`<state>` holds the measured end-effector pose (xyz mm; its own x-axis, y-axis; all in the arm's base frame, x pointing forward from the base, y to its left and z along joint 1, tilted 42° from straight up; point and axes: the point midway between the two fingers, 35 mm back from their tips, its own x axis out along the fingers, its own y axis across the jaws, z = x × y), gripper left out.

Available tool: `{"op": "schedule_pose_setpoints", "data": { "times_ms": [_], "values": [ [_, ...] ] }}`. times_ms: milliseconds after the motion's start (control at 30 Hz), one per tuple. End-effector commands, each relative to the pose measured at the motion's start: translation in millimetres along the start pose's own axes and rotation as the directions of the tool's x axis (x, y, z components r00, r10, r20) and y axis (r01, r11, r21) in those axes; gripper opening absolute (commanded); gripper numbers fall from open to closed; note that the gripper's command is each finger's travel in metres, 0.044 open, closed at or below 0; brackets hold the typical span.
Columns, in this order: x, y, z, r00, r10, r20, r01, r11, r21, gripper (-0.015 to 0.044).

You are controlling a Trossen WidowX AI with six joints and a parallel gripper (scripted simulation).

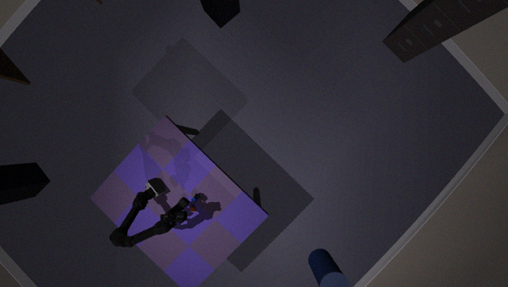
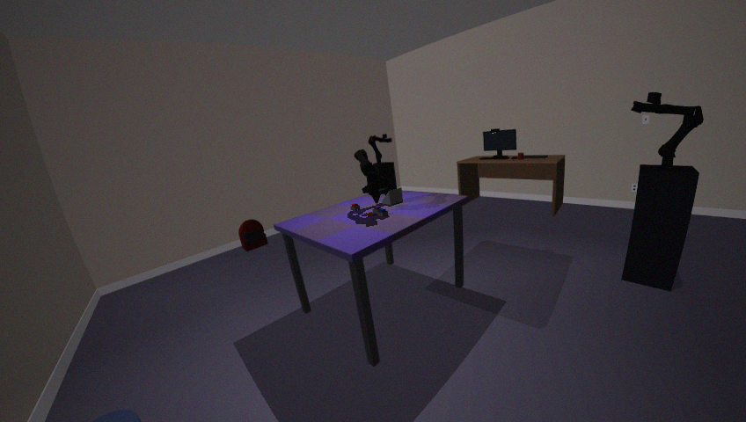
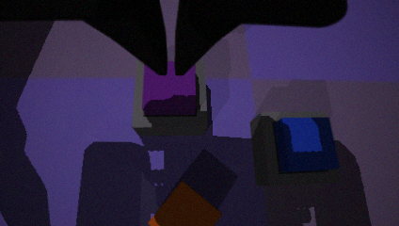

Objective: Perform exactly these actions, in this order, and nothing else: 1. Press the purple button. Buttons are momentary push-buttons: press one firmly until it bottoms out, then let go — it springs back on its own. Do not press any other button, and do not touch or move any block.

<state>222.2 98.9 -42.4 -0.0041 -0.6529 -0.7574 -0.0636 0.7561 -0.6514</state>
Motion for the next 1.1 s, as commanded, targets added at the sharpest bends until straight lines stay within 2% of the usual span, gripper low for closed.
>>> {"op": "schedule_pose_setpoints", "data": {
  "times_ms": [0, 533, 1067],
  "values": [
    [7.4, -1.5, -1.6, 1.000, -0.009, -0.004, 0.009, 1.000, -0.007, 0.0020],
    [32.3, -2.2, -2.1, 1.000, -0.011, -0.004, 0.011, 1.000, -0.007, 0.0020],
    [32.6, -2.3, -2.1, 1.000, -0.011, -0.004, 0.011, 1.000, -0.007, 0.0020]
  ]
}}
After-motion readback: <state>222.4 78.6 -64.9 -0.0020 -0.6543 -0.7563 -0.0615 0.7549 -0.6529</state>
